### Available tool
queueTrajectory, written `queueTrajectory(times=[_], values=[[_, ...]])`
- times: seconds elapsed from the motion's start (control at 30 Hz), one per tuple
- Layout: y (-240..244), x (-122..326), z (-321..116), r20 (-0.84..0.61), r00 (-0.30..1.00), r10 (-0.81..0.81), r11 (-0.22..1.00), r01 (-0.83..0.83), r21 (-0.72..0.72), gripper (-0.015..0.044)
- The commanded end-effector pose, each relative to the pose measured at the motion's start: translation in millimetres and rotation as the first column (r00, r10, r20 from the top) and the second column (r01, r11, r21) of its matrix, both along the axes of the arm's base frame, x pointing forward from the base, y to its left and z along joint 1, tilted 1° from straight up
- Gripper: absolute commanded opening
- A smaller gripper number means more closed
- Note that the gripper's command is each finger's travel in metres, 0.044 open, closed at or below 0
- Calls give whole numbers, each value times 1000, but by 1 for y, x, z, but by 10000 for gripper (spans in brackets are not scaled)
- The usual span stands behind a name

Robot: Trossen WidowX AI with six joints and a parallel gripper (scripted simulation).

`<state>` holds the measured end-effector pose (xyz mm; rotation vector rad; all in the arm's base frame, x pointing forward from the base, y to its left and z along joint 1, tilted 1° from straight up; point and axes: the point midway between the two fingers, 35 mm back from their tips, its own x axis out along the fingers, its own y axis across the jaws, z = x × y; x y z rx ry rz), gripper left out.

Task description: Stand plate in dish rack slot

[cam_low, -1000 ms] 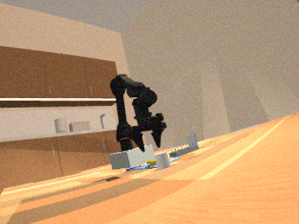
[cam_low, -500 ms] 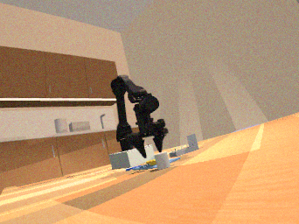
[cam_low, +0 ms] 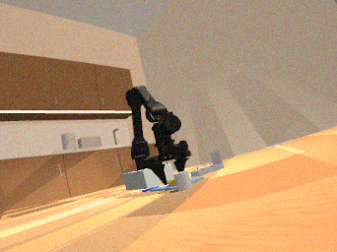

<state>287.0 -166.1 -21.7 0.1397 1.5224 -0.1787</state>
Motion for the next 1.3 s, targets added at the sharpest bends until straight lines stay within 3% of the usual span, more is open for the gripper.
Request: queueTrajectory(times=[0.0,0.63,1.0,1.27], values=[[1,-3,-8,-12,1000,5,1000,-5,3,400],[1,-3,-8,-12,1000,5,1000,-5,3,301],[1,5,38,-6,1000,31,999,-31,12,12],[0,8,82,-7,1000,22,1000,-22,9,0]])
